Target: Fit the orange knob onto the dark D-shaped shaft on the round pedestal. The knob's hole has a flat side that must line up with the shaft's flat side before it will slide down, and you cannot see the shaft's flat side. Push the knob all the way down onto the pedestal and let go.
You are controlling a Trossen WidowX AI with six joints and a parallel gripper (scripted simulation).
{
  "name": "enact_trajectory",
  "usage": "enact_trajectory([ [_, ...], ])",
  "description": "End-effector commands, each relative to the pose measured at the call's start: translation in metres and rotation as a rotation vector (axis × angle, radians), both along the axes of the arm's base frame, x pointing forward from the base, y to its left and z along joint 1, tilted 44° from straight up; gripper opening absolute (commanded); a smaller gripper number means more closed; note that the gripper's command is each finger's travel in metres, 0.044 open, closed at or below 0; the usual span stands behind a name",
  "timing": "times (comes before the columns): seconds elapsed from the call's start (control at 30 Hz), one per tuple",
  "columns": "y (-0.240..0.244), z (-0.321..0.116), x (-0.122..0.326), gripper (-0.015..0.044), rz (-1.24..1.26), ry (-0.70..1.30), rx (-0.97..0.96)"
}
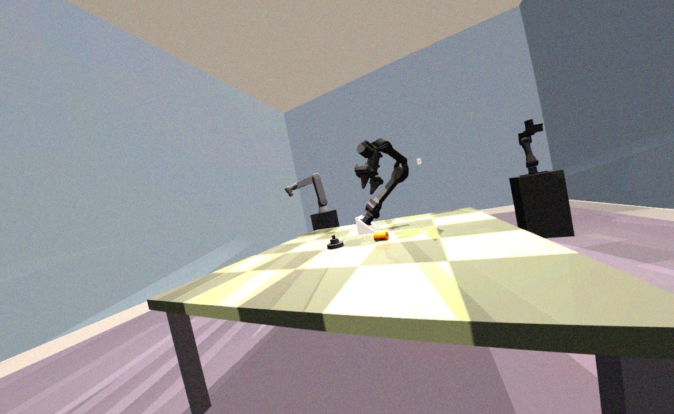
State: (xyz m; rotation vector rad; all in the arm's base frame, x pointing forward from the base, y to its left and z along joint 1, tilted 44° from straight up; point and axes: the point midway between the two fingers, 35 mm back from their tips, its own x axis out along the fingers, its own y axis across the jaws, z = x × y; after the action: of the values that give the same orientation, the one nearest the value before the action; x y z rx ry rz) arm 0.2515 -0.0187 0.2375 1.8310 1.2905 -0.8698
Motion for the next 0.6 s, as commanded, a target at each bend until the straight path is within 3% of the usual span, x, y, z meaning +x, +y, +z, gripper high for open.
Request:
enact_trajectory([
  [0.0, 0.001, -0.001, 0.0, 0.0426, 0.016, -0.007, -0.003],
  [0.57, 0.058, -0.058, 0.018, 0.044, 1.498, -0.834, -0.202],
])
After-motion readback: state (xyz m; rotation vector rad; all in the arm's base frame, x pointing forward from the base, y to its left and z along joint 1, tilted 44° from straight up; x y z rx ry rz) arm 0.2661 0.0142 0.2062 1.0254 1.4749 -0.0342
